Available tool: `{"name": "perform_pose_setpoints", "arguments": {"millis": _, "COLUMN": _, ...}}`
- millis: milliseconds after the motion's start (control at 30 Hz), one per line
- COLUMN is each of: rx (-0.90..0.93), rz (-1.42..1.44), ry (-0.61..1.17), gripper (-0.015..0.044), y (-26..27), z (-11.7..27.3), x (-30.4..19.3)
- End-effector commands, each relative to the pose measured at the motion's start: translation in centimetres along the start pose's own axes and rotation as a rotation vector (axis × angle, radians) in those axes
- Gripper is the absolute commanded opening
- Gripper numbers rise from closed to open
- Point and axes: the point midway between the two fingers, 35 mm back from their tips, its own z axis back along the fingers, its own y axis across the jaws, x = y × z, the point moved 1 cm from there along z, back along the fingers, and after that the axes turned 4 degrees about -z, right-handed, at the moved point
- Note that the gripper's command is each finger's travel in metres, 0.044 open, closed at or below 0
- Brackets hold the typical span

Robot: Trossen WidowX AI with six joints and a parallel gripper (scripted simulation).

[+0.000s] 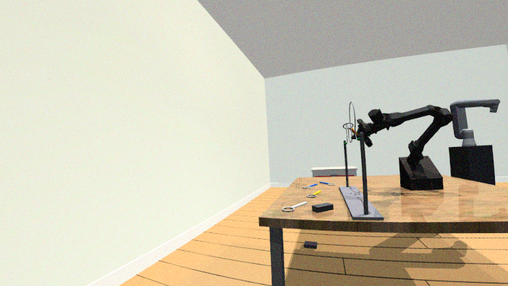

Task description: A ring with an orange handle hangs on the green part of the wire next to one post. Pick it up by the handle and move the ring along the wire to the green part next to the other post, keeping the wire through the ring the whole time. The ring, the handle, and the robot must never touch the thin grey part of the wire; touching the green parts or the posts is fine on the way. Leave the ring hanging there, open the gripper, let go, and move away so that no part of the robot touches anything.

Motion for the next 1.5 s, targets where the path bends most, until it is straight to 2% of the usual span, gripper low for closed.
{"name": "perform_pose_setpoints", "arguments": {"millis": 0, "rx": 0.046, "rz": -0.082, "ry": -0.003, "gripper": -0.0150, "y": 0.5, "z": -0.1, "x": -0.1}}
{"name": "perform_pose_setpoints", "arguments": {"millis": 1467, "rx": 0.501, "rz": -0.884, "ry": -0.073, "gripper": -0.0150, "y": 5.8, "z": 0.7, "x": 2.1}}
